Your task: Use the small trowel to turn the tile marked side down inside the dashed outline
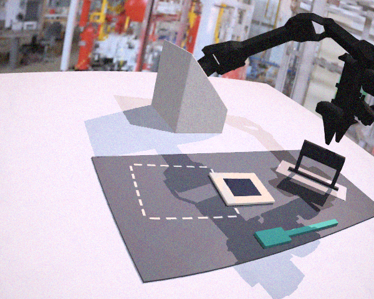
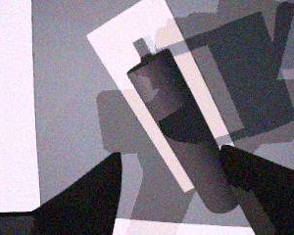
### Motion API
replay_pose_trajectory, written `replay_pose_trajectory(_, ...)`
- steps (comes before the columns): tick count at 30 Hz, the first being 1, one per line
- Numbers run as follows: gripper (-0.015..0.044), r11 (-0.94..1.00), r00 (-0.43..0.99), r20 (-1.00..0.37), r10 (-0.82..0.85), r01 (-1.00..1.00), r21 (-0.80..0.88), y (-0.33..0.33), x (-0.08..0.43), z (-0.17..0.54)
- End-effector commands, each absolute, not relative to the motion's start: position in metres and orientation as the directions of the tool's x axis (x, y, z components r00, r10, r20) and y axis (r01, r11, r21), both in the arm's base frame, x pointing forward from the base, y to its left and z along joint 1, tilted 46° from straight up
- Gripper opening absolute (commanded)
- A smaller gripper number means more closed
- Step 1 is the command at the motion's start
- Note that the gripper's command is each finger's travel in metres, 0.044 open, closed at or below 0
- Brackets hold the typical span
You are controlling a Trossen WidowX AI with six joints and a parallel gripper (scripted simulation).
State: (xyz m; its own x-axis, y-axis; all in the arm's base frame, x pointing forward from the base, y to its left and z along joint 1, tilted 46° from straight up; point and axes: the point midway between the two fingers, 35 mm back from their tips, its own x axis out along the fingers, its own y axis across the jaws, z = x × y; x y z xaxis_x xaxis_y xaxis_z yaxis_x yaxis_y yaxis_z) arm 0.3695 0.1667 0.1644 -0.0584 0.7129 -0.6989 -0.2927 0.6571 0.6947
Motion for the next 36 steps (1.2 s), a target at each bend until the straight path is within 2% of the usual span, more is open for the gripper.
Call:
replay_pose_trajectory(1, 0.027, 0.623, -0.06, -0.697, 0.715, -0.398, 0.674, 0.163, 0.368, 0.161)
replay_pose_trajectory(9, 0.027, 0.523, -0.06, -0.695, 0.716, -0.613, 0.592, 0.155, 0.367, 0.156)
replay_pose_trajectory(36, 0.027, 0.485, -0.06, -0.695, 0.717, -0.673, 0.558, 0.179, 0.365, 0.128)
